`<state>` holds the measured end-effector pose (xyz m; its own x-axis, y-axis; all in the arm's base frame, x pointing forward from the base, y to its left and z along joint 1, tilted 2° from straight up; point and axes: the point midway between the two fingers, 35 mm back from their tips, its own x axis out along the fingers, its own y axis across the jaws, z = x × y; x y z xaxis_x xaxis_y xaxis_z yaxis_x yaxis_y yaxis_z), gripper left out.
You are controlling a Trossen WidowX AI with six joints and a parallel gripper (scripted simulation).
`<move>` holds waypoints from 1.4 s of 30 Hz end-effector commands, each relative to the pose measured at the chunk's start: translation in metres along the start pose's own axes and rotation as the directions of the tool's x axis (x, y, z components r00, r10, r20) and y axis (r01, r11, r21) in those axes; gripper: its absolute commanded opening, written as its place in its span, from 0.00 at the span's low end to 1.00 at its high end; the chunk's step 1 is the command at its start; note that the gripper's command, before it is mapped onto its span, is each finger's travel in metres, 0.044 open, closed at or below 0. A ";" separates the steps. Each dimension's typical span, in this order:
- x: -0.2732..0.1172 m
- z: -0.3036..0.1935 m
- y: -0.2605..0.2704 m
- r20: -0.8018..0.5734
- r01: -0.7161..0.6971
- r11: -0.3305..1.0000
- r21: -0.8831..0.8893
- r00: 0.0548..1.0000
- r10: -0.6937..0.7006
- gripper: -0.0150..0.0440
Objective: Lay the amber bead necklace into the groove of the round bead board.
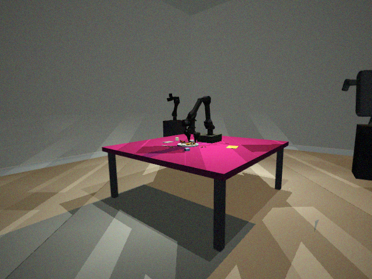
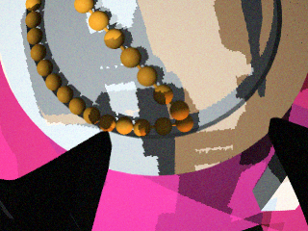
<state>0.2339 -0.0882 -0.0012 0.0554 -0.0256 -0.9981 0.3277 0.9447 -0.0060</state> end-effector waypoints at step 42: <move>-0.009 0.022 0.014 0.005 0.000 0.800 -0.600 1.000 0.004 0.46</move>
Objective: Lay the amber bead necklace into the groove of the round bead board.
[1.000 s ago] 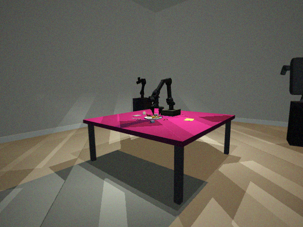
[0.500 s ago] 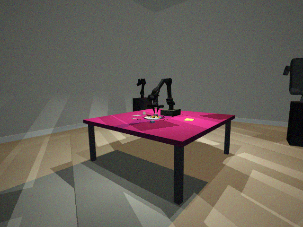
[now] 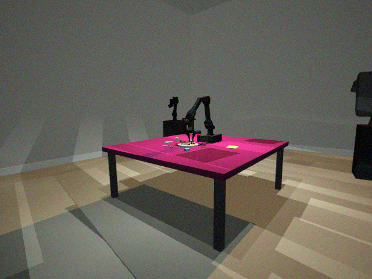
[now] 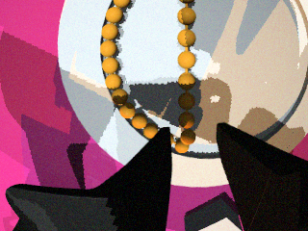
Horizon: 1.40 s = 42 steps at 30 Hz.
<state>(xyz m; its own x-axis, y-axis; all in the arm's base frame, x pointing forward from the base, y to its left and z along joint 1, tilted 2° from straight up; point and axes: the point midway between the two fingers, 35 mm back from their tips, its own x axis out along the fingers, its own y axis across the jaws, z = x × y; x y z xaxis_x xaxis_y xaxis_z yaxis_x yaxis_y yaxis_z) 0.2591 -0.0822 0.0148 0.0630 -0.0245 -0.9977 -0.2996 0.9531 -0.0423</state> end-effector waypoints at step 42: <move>0.020 -0.002 0.001 -0.005 -0.004 1.000 -0.002 1.000 0.004 0.25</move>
<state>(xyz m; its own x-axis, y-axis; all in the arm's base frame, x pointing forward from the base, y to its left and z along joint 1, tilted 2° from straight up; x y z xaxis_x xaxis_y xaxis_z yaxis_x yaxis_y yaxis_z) 0.2583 -0.0819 -0.0054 0.0572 -0.0227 -0.9981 -0.3019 0.9525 -0.0389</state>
